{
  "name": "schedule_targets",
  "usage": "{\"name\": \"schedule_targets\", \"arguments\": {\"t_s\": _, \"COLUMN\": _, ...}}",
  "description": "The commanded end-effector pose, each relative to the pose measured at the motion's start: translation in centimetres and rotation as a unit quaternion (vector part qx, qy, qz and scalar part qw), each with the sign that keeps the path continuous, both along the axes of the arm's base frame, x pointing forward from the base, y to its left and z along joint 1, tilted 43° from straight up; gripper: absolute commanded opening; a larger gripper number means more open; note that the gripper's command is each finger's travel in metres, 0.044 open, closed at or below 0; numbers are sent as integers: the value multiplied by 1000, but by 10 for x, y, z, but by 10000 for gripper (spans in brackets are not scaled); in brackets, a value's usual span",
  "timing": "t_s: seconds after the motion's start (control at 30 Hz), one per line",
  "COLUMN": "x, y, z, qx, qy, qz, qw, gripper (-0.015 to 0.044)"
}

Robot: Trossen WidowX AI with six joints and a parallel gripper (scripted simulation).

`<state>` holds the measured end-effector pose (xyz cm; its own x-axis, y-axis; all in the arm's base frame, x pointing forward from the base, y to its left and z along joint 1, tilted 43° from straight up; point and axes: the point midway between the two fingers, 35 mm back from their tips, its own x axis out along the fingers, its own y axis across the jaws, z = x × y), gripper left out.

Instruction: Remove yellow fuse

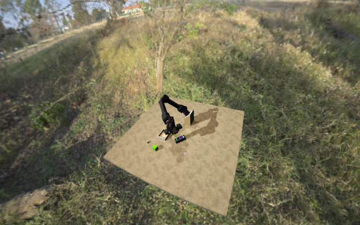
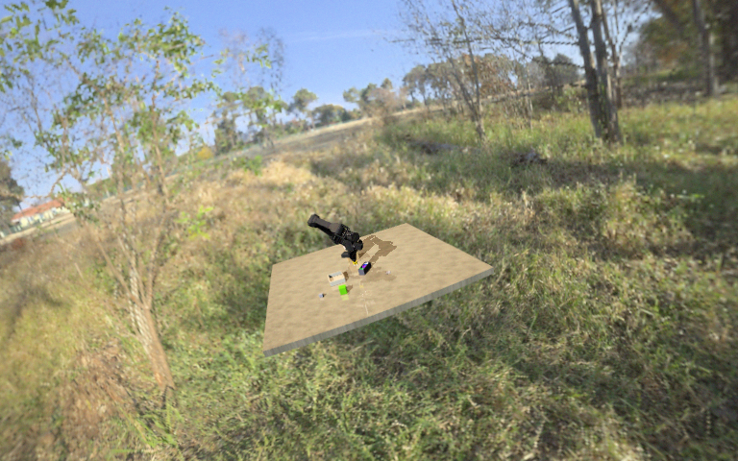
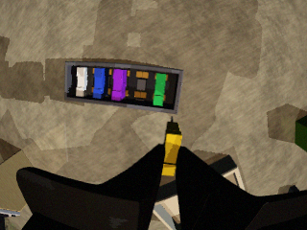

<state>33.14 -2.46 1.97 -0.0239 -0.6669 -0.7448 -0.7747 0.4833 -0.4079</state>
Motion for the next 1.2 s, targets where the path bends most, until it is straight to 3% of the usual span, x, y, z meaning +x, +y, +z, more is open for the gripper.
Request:
{"name": "schedule_targets", "arguments": {"t_s": 0.0, "x": -1, "y": -25, "z": 24, "qx": 0, "qy": -1, "qz": 0, "qw": 1000, "gripper": 0}}
{"name": "schedule_targets", "arguments": {"t_s": 0.5, "x": -26, "y": -105, "z": 98, "qx": -11, "qy": -1, "qz": -2, "qw": 1000, "gripper": 0}}
{"name": "schedule_targets", "arguments": {"t_s": 1.17, "x": -26, "y": -120, "z": 84, "qx": -12, "qy": -1, "qz": -2, "qw": 1000, "gripper": 0}}
